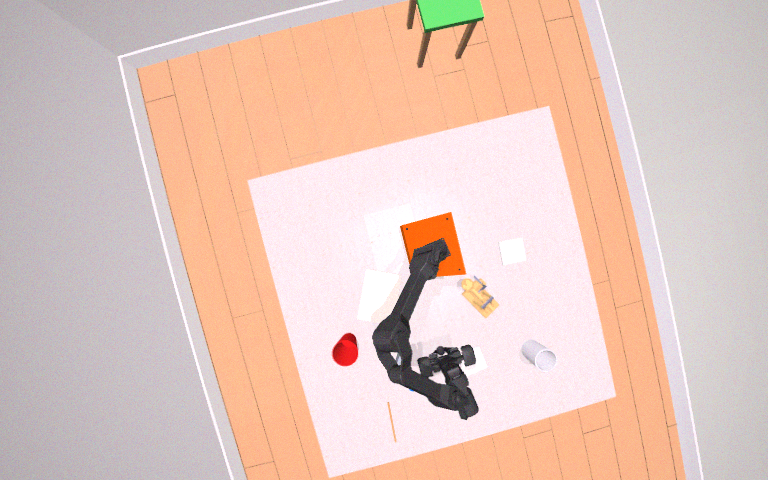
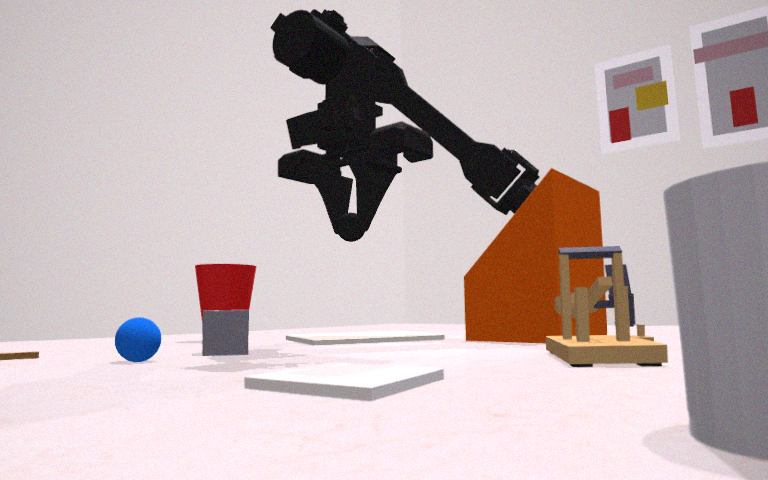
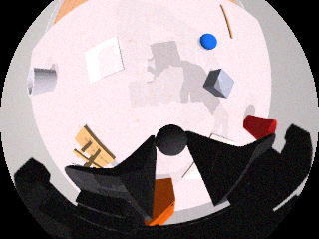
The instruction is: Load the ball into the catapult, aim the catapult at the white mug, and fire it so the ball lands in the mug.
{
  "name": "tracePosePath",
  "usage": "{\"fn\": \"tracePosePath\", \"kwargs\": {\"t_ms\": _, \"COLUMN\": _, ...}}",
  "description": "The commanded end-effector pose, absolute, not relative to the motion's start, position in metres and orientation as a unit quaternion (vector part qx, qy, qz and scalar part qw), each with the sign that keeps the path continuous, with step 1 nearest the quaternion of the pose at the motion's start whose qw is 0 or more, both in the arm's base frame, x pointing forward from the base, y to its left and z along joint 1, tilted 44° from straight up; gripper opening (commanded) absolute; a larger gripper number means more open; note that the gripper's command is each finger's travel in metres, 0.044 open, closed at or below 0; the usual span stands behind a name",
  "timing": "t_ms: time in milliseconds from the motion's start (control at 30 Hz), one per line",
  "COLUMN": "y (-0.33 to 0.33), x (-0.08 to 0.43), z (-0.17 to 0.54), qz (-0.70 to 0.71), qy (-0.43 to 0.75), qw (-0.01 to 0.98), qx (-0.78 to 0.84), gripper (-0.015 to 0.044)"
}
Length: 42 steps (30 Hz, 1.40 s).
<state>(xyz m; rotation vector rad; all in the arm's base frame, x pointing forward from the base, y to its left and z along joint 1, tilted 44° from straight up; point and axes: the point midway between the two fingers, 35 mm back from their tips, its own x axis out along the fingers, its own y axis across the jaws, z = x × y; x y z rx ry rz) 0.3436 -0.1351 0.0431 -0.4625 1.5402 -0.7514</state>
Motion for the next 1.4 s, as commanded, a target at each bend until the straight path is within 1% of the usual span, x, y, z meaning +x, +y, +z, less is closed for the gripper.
{"fn": "tracePosePath", "kwargs": {"t_ms": 0, "y": -0.113, "x": 0.337, "z": 0.02, "qz": -0.305, "qy": 0.694, "qw": 0.617, "qx": -0.209, "gripper": 0.0}}
{"fn": "tracePosePath", "kwargs": {"t_ms": 233, "y": -0.067, "x": 0.313, "z": -0.031, "qz": -0.258, "qy": 0.738, "qw": 0.579, "qx": -0.233, "gripper": 0.0}}
{"fn": "tracePosePath", "kwargs": {"t_ms": 467, "y": -0.03, "x": 0.275, "z": -0.072, "qz": -0.224, "qy": 0.775, "qw": 0.53, "qx": -0.261, "gripper": 0.0}}
{"fn": "tracePosePath", "kwargs": {"t_ms": 867, "y": 0.003, "x": 0.194, "z": -0.115, "qz": -0.201, "qy": 0.821, "qw": 0.428, "qx": -0.32, "gripper": 0.0}}
{"fn": "tracePosePath", "kwargs": {"t_ms": 1367, "y": -0.007, "x": 0.188, "z": -0.127, "qz": -0.201, "qy": 0.822, "qw": 0.422, "qx": -0.324, "gripper": 0.0}}
